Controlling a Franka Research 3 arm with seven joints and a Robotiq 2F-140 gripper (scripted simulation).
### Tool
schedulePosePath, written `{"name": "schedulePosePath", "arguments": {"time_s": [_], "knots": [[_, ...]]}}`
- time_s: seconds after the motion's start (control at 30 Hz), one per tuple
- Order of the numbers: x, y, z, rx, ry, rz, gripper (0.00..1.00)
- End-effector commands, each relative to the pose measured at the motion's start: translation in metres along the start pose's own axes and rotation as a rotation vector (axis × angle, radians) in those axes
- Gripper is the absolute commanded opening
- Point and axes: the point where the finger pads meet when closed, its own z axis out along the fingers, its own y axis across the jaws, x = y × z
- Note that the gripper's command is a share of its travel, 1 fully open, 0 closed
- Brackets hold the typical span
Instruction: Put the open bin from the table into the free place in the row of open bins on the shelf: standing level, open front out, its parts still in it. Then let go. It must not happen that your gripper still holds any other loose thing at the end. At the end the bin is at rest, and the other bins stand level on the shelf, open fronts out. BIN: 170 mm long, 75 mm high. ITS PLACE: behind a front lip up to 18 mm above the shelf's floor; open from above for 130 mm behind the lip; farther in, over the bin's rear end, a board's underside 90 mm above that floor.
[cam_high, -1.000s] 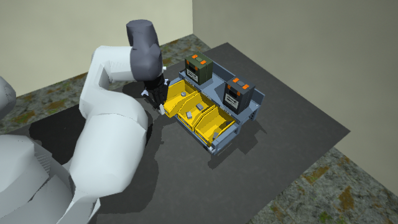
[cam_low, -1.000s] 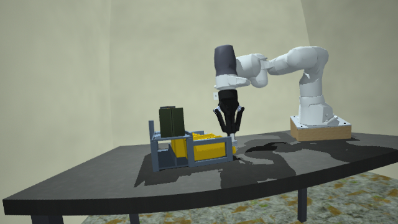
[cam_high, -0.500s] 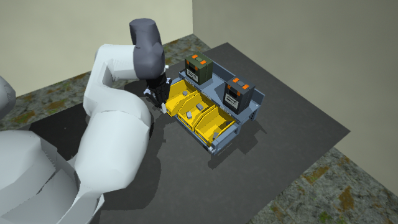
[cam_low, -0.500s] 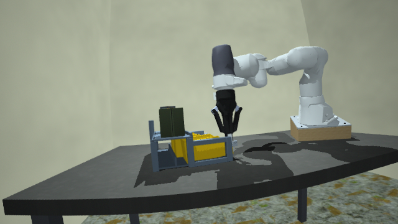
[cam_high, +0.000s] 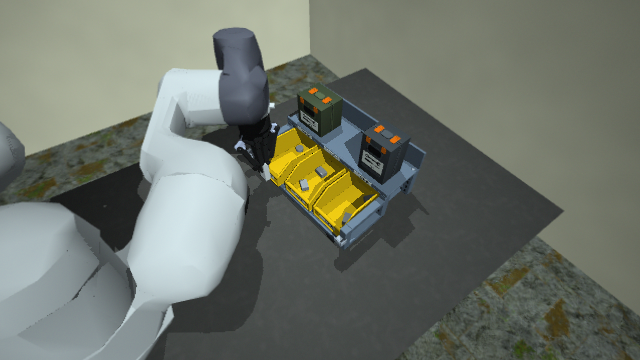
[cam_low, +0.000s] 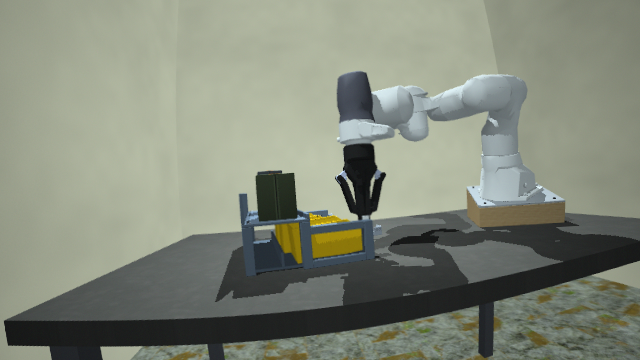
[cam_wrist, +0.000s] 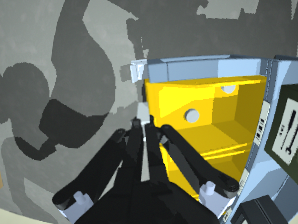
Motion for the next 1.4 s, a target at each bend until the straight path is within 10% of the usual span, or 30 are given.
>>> {"name": "schedulePosePath", "arguments": {"time_s": [0.0, 1.37], "knots": [[0.0, 0.001, -0.001, 0.001, -0.001, -0.008, 0.0], [0.001, 0.016, -0.002, 0.001, -0.001, -0.008, 0.0]]}}
